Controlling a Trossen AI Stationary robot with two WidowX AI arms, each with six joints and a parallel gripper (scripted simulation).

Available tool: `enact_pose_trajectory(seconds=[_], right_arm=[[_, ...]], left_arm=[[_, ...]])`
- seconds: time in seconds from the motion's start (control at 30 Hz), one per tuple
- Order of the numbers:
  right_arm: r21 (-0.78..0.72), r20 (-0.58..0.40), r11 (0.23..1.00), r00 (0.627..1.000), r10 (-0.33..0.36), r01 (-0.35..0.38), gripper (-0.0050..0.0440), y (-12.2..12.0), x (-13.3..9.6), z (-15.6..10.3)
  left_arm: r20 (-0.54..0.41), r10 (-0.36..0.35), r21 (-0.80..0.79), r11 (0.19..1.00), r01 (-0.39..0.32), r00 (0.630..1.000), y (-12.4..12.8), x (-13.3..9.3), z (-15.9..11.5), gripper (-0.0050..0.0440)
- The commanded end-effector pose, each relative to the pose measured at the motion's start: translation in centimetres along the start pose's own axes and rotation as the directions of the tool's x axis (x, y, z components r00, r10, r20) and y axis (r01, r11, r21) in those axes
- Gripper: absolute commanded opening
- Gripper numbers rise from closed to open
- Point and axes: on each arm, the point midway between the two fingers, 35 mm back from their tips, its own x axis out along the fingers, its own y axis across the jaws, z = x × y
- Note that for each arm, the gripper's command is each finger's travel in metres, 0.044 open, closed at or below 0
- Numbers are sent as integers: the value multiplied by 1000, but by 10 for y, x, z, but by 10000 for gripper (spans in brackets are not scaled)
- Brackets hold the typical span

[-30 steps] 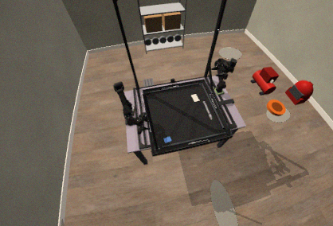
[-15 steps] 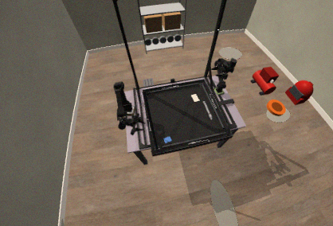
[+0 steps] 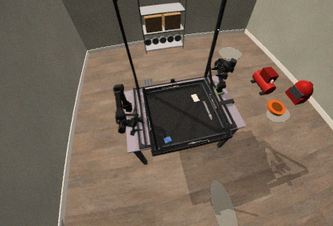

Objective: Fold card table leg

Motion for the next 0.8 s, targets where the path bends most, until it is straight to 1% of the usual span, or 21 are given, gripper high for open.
enact_pose_trajectory(seconds=[0.0, 0.03, 0.07, 0.1, 0.3, 0.6, 0.63, 0.7, 0.77], right_arm=[[61, -38, 997, 999, 38, -36, 290, -2, -1, -1], [61, -38, 997, 999, 38, -36, 290, -2, -1, -1], [117, -56, 991, 996, 65, -58, 290, 3, -2, -4], [125, -61, 990, 996, 69, -61, 290, 0, -3, -1], [257, -98, 960, 986, 138, -109, 290, 11, -8, -3], [258, -99, 960, 986, 138, -109, 290, 11, -9, -2], [257, -100, 960, 986, 136, -107, 290, 10, -14, 0], [257, -102, 961, 986, 134, -104, 290, 7, -29, 10], [226, -97, 970, 988, 118, -93, 290, 1, -44, 21]], left_arm=[[0, -4, 1, 1000, 4, 1000, -1, 0, 0, 400], [0, -4, 1, 1000, 4, 1000, -1, 0, 0, 400], [0, -4, 1, 1000, 4, 1000, -1, 0, 0, 400], [0, -4, 1, 1000, 4, 1000, -1, 0, 0, 400], [0, -4, 1, 1000, 4, 1000, -1, 0, 0, 400], [0, -4, 1, 1000, 4, 1000, -1, 0, 0, 400], [0, -4, 1, 1000, 4, 1000, -1, 0, 0, 400], [0, -4, 1, 1000, 4, 1000, -1, 0, 0, 400], [0, -4, 1, 1000, 4, 1000, -1, 0, 0, 400]])
